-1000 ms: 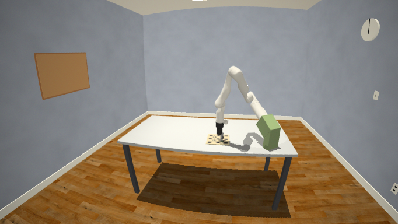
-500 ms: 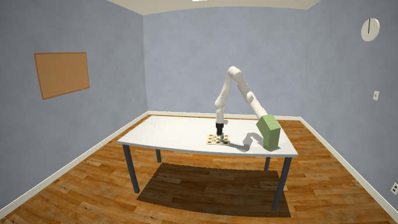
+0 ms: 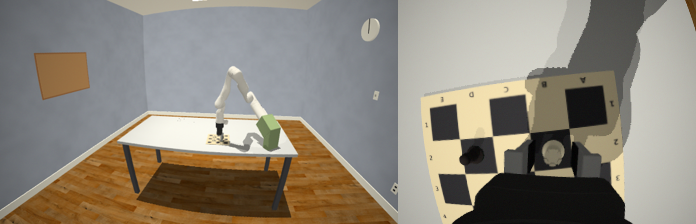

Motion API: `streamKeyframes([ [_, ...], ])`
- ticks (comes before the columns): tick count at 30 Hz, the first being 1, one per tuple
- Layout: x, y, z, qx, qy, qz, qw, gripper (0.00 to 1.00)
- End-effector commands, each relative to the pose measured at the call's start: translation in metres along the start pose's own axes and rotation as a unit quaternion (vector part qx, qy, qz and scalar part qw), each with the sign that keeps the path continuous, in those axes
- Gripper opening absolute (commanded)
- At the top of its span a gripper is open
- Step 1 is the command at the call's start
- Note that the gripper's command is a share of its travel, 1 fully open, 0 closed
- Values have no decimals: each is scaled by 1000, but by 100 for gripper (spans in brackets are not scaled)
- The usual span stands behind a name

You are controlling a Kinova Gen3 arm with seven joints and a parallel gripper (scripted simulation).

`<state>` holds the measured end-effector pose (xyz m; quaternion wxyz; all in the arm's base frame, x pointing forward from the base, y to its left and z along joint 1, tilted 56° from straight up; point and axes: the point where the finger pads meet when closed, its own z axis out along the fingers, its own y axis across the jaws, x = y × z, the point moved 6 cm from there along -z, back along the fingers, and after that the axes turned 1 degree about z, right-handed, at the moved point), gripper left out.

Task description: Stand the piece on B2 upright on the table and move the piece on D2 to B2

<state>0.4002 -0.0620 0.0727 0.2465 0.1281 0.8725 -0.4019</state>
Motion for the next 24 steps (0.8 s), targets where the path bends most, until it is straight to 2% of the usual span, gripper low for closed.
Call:
streamKeyframes([
  [1, 0, 0, 0, -1, 0, 0, 1000, 73],
  [8, 0, 0, 0, -1, 0, 0, 1000, 73],
  [9, 0, 0, 0, -1, 0, 0, 1000, 0],
  [24, 0, 0, 0, -1, 0, 0, 1000, 0],
])
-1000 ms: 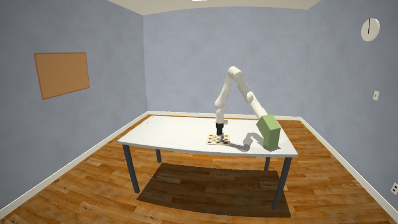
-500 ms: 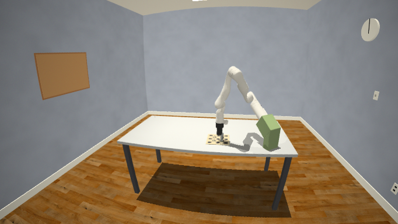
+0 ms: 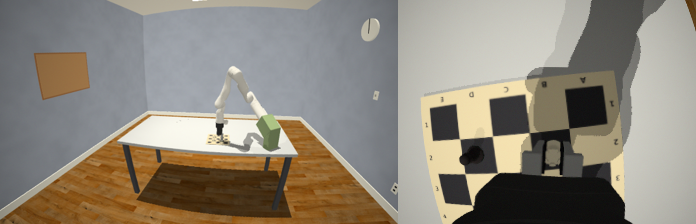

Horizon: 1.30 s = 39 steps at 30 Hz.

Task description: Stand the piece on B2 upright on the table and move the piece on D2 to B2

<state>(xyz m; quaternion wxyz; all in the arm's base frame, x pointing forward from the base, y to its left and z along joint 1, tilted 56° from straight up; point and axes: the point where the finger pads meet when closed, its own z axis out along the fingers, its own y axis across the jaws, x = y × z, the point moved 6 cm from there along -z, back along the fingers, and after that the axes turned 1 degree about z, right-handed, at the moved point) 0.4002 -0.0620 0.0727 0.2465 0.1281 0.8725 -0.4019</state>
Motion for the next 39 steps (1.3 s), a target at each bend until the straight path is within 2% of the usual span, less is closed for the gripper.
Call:
streamKeyframes([
  [1, 0, 0, 0, -1, 0, 0, 1000, 0],
  [25, 0, 0, -4, -1, 0, 0, 1000, 0],
  [31, 0, 0, -24, -1, 0, 0, 1000, 0],
  [39, 0, 0, -70, -1, 0, 0, 1000, 0],
])
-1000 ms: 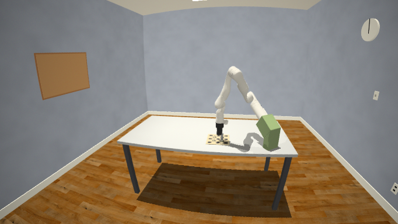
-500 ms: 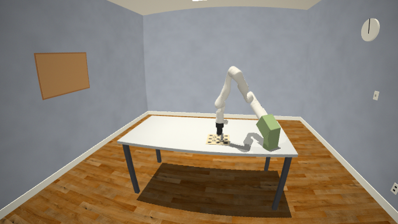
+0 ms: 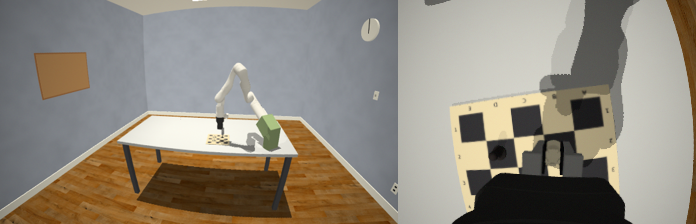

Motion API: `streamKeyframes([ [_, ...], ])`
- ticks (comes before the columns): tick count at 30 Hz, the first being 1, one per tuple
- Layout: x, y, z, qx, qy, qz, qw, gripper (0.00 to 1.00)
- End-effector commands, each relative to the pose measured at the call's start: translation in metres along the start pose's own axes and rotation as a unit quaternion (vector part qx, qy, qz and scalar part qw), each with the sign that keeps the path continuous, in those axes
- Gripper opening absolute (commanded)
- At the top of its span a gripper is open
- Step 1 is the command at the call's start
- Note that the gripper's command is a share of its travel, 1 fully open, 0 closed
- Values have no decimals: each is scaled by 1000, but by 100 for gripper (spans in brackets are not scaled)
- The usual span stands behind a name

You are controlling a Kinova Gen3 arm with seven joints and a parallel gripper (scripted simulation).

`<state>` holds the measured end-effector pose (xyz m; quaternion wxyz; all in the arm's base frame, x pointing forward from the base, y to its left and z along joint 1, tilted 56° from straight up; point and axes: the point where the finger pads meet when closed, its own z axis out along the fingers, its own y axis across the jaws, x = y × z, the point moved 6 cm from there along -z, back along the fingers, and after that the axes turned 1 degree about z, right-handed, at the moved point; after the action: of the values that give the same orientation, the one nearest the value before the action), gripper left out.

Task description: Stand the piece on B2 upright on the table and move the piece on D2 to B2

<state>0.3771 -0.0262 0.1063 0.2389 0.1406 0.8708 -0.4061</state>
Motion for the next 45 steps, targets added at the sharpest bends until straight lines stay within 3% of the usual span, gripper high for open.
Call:
streamKeyframes([
  [1, -2, 8, -17, -9, -11, -7, 1000, 0],
  [10, -2, 8, -45, -9, -11, -7, 1000, 0],
  [27, -5, 1, -48, -10, -12, -10, 1000, 0],
  [34, -28, -54, -51, -14, -20, -29, 999, 0],
  [36, -28, -54, -51, -14, -20, -29, 999, 0],
  [45, -38, -149, -42, -10, -15, -60, 998, 0],
])
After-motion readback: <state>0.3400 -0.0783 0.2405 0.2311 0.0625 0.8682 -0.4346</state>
